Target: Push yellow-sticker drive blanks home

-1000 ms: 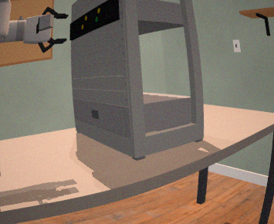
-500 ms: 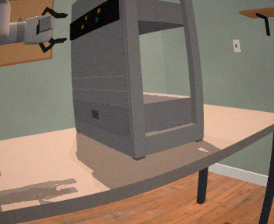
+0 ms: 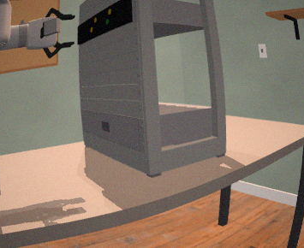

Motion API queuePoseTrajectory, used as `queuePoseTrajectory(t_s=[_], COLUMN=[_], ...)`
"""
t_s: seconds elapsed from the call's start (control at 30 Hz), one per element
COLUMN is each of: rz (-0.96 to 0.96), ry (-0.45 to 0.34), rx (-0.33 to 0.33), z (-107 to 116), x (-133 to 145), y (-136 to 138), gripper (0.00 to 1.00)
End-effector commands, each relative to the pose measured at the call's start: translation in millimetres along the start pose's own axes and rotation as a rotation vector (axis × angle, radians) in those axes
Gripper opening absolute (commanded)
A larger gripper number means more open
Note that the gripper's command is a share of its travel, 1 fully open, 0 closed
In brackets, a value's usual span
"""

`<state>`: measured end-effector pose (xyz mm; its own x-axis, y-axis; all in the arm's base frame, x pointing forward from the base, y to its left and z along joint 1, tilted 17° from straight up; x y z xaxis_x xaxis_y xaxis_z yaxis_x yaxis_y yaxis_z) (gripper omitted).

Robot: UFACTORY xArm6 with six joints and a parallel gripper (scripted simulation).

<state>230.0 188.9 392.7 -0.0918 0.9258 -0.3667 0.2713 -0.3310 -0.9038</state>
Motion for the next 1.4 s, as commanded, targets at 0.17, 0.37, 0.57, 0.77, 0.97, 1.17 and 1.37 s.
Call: queuePoseTrajectory(t_s=[0.17, 0.37, 0.57, 0.77, 0.97, 1.17, 1.37], rz=[-0.002, -0.002, -0.002, -0.002, -0.002, -0.002, -0.002], ry=[0.001, 0.001, 0.002, 0.002, 0.002, 0.002, 0.002], rx=[-0.001, -0.001, -0.001, -0.001, -0.001, -0.001, -0.001], z=[0, 0, 3, 10, 18, 22, 22], x=[-1, -1, -7, -23, -39, -48, -48], y=[-1, -1, -1, -2, -2, -2, -2], gripper=[1.00, 1.00, 1.00, 1.00, 1.00, 1.00, 1.00])
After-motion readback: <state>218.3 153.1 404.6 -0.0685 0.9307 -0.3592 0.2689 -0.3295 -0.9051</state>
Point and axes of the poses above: the point where the finger pads meet when closed, its own z axis back along the fingers, its own y axis across the jaws, x = y × z, the point moved 4 cm from there along z, back along the fingers, and after that the axes turned 11 degrees about z, right-handed, at the moved point
